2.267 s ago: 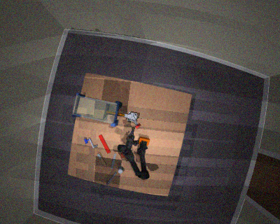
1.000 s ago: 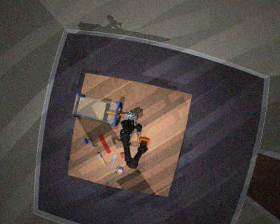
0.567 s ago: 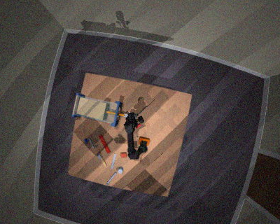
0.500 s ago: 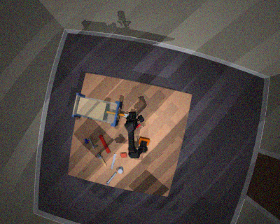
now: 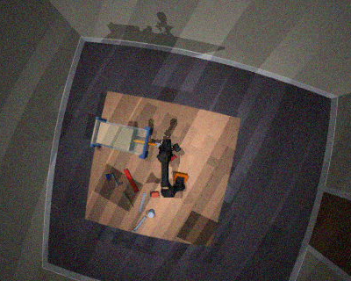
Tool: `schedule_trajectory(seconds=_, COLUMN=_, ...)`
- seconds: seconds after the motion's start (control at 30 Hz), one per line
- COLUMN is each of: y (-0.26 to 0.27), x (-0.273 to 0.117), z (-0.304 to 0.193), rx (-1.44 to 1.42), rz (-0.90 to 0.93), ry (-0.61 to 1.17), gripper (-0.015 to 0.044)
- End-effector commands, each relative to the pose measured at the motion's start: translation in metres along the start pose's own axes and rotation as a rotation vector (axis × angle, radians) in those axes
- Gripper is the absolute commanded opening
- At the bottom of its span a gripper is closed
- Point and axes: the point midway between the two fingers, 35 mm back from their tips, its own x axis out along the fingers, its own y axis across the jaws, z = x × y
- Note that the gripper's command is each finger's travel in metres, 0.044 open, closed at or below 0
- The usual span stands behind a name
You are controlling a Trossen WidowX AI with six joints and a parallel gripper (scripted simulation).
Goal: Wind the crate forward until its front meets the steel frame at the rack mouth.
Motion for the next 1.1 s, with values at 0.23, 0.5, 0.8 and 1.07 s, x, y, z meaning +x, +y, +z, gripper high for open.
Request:
schedule_trajectory(seconds=0.23, y=0.001, x=0.027, z=-0.001, rx=0.001, rz=0.005, ry=0.002, gripper=0.044)
schedule_trajectory(seconds=0.5, y=0.001, x=0.033, z=-0.001, rx=0.001, rz=0.005, ry=0.002, gripper=0.044)
schedule_trajectory(seconds=0.8, y=0.001, x=0.045, z=-0.001, rx=0.001, rz=0.005, ry=0.002, gripper=0.044)
schedule_trajectory(seconds=1.07, y=0.0, x=0.04, z=0.0, rx=-0.003, rz=0.0, ry=-0.001, gripper=0.023)
